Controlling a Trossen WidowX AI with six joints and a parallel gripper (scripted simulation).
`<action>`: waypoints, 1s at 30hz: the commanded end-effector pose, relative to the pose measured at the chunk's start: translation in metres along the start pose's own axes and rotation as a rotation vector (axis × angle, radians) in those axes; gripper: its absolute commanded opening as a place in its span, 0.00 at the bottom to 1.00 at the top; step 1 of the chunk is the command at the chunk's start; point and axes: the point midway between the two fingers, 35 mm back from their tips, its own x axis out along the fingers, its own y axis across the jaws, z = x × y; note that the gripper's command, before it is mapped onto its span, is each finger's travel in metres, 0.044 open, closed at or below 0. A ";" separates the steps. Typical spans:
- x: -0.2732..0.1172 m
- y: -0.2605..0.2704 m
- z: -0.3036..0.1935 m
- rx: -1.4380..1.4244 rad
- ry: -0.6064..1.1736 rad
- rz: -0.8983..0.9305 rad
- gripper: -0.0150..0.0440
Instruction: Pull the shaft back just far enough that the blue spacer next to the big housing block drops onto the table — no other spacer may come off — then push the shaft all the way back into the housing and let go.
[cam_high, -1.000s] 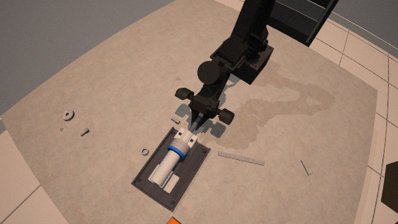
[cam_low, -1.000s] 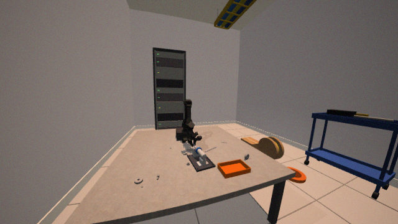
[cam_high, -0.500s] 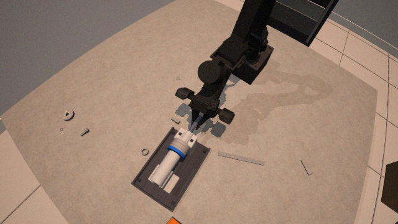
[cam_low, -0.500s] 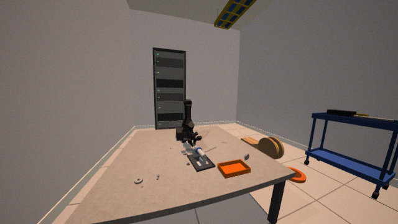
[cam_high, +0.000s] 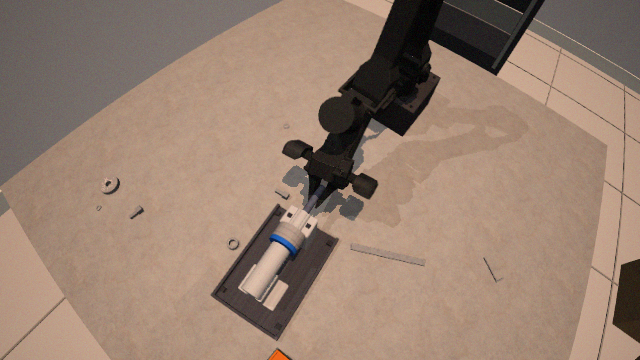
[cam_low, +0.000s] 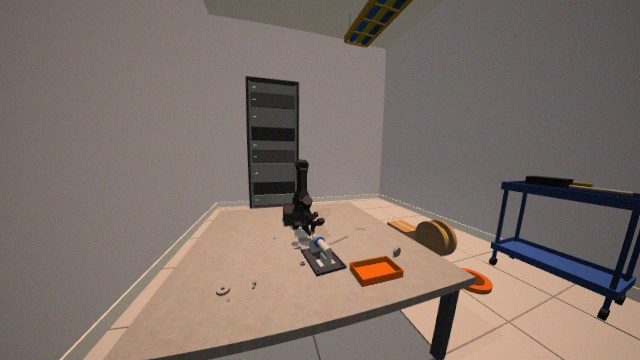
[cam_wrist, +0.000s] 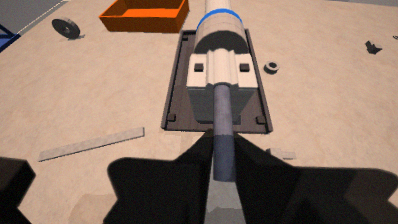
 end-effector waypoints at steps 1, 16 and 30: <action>-0.001 0.000 -0.001 -0.002 0.001 0.003 0.25; -0.002 0.000 -0.002 -0.002 0.001 0.003 0.25; -0.003 0.000 -0.003 -0.002 0.001 0.003 0.25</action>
